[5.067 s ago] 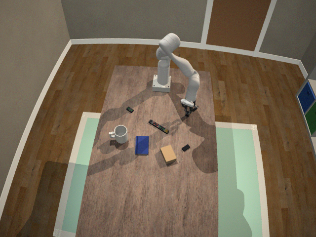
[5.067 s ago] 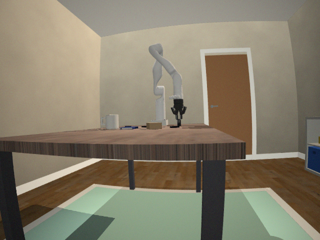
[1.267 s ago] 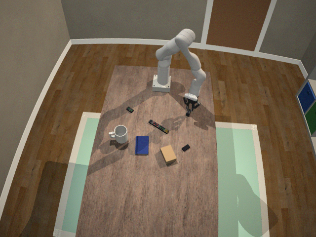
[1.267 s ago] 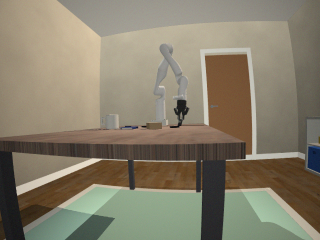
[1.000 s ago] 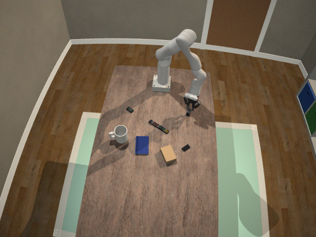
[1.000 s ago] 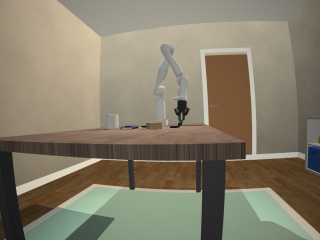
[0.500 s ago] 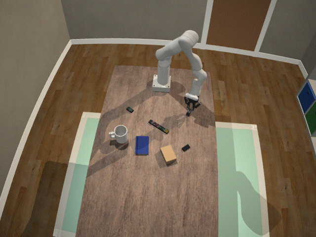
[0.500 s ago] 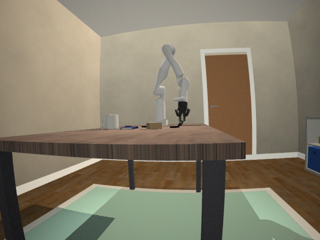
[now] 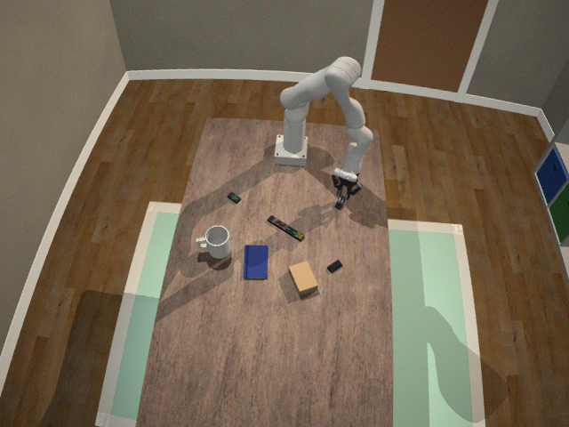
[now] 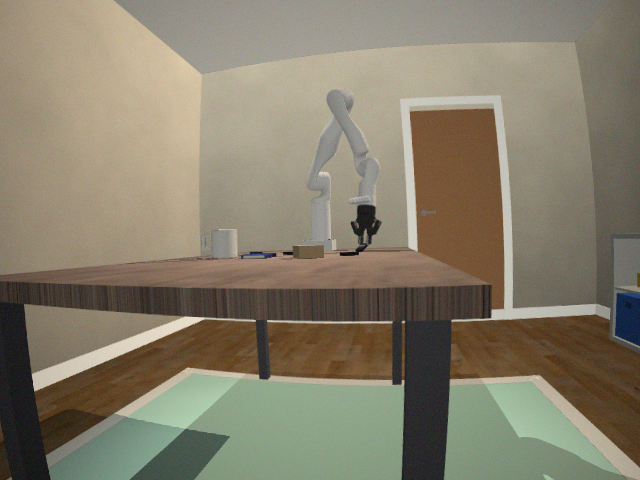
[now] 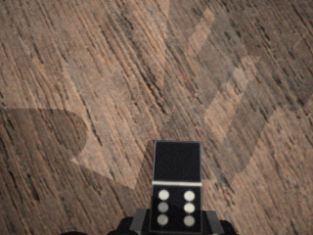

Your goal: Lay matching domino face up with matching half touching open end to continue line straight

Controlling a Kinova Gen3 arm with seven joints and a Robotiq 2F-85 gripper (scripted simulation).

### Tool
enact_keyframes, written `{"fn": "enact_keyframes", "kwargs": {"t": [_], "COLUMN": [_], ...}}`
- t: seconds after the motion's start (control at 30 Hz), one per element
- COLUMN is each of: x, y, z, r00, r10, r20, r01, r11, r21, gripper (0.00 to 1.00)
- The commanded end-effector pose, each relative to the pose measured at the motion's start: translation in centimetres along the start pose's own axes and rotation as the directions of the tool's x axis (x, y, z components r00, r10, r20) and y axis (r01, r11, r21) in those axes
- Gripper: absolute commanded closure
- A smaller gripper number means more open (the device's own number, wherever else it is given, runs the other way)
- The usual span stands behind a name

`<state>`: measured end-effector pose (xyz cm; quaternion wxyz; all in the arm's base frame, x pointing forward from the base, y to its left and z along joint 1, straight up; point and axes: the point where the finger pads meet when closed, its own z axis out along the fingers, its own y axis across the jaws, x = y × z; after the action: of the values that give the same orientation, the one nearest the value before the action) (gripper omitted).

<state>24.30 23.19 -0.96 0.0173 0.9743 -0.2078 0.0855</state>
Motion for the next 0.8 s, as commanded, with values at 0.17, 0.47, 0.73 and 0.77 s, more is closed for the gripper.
{"fn": "enact_keyframes", "kwargs": {"t": [0.17,0.47,0.73,0.77], "x": [-0.26,-0.50,-0.66,-0.68], "y": [0.03,0.03,0.03,0.03], "z": [0.42,0.79,1.09,1.12], "r00": [1.000,1.000,1.000,1.000], "r10": [0.001,0.001,0.001,0.001], "r20": [-0.001,-0.001,-0.001,-0.001], "r01": [-0.001,-0.001,-0.001,-0.001], "r11": [1.000,1.000,1.000,1.000], "r21": [-0.001,-0.001,-0.001,-0.001], "gripper": [0.66,0.66,0.66,0.66]}}
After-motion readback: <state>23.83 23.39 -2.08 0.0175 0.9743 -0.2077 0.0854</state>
